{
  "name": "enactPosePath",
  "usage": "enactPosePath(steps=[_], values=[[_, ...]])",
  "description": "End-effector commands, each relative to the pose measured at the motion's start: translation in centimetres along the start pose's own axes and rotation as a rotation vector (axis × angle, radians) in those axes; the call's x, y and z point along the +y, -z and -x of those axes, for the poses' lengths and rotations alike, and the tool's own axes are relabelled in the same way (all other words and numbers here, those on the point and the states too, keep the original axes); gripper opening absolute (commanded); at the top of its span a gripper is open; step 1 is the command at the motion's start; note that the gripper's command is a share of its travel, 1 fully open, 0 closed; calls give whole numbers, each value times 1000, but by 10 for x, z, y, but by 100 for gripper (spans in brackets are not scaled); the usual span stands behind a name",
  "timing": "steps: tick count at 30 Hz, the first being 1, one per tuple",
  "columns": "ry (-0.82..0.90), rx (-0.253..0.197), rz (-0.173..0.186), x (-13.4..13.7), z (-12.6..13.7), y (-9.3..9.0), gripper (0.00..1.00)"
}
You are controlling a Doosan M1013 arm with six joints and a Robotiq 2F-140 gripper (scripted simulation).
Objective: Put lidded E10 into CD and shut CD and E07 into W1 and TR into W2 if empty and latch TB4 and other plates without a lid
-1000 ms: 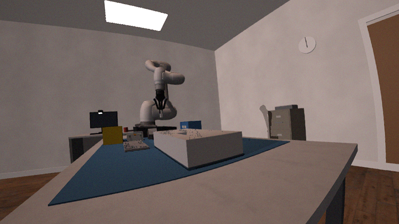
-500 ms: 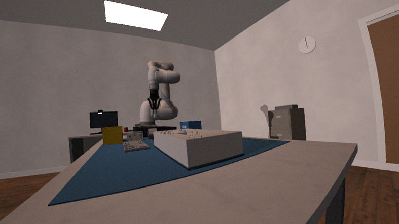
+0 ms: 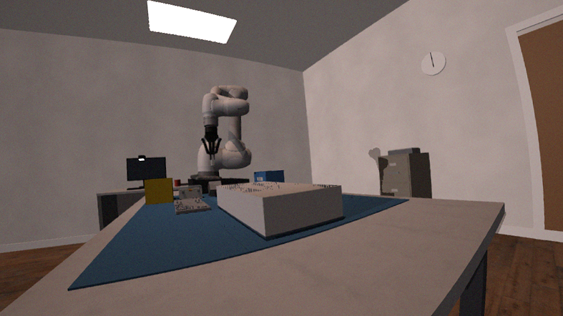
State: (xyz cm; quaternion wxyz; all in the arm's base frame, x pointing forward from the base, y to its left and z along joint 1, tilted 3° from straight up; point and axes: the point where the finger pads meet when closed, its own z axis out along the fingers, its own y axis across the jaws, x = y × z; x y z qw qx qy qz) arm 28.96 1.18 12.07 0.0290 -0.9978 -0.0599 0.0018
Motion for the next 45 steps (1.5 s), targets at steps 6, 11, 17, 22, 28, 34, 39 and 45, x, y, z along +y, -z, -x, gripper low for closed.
enactPosePath(steps=[6,11,17,22,28,34,39,45], values=[[0,0,-1,0,0,-8,0],[0,0,-1,0,0,-21,0],[0,0,-1,0,0,-32,0],[0,0,-1,0,0,-45,0],[0,0,-1,0,0,-61,0],[0,0,-1,0,0,-72,0],[0,0,-1,0,0,-85,0],[0,0,-1,0,0,-90,0]])
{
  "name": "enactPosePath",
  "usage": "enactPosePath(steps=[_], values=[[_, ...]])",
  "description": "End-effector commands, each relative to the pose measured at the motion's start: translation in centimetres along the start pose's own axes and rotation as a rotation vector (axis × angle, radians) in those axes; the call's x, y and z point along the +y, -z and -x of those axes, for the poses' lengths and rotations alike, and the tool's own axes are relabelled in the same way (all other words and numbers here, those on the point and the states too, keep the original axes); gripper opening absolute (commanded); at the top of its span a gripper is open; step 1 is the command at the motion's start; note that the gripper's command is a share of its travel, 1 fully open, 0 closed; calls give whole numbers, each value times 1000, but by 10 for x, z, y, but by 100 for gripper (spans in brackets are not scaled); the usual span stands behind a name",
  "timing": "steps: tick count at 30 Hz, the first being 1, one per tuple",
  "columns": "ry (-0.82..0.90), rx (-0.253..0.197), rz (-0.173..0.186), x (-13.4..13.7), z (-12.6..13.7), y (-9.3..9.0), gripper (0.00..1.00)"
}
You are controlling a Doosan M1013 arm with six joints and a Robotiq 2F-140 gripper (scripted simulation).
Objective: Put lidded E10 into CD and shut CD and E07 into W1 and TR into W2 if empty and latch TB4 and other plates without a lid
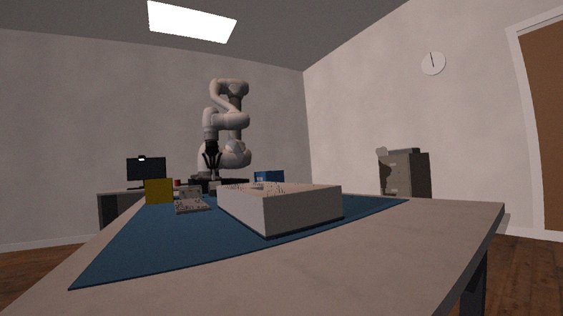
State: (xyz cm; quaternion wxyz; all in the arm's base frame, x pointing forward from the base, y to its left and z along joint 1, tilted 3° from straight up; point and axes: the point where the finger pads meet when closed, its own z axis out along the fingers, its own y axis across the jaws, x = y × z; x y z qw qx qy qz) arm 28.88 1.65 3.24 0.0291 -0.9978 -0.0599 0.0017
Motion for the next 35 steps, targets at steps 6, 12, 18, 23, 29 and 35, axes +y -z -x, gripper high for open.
enactPosePath(steps=[6,12,18,23,29,35], values=[[0,0,0,0,0,-1,0],[0,0,0,0,0,-4,0],[0,0,0,0,0,-8,0],[0,0,0,0,0,-10,0],[0,0,0,0,0,-14,0],[0,0,0,0,0,-18,0]])
